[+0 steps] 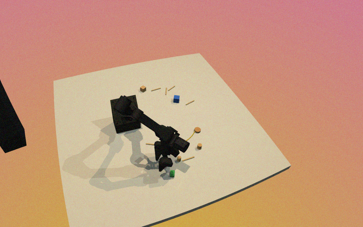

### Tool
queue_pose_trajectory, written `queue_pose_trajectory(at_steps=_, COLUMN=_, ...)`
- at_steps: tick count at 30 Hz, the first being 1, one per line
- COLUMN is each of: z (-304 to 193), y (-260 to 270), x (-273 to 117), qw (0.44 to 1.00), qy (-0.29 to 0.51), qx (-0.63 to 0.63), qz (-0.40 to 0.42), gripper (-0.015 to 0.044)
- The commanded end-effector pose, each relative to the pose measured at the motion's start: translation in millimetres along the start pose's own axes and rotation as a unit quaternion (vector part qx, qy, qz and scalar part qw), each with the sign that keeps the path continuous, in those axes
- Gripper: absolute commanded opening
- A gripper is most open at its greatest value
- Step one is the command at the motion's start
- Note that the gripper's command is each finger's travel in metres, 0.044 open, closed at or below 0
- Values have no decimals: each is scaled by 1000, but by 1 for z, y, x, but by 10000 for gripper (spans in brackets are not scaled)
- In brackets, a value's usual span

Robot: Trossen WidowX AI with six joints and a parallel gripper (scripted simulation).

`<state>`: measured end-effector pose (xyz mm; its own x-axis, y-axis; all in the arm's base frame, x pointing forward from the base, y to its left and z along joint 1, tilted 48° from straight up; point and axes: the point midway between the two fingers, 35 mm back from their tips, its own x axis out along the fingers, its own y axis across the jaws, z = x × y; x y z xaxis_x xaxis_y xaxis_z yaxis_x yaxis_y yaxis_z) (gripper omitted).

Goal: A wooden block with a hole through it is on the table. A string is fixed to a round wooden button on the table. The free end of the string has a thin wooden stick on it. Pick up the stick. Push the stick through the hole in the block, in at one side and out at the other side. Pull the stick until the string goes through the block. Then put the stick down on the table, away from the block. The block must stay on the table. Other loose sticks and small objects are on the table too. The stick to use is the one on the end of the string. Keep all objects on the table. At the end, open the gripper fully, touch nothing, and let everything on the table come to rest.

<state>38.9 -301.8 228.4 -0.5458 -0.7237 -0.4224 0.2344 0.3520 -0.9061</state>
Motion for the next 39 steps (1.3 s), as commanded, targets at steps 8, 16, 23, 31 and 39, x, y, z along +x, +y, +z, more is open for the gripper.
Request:
queue_pose_trajectory(at_steps=8, z=70, y=144, x=-83, qw=899, qy=-176, qx=-397, qz=50, gripper=440)
queue_pose_trajectory(at_steps=16, z=68, y=200, x=-121, qw=806, qy=-229, qx=-544, qz=38, gripper=440)
queue_pose_trajectory(at_steps=23, z=68, y=200, x=-121, qw=806, qy=-229, qx=-544, qz=38, gripper=440)
queue_pose_trajectory(at_steps=31, z=68, y=199, x=-121, qw=810, qy=-228, qx=-539, qz=37, gripper=335)
queue_pose_trajectory(at_steps=39, z=68, y=199, x=-121, qw=810, qy=-228, qx=-539, qz=37, gripper=239)
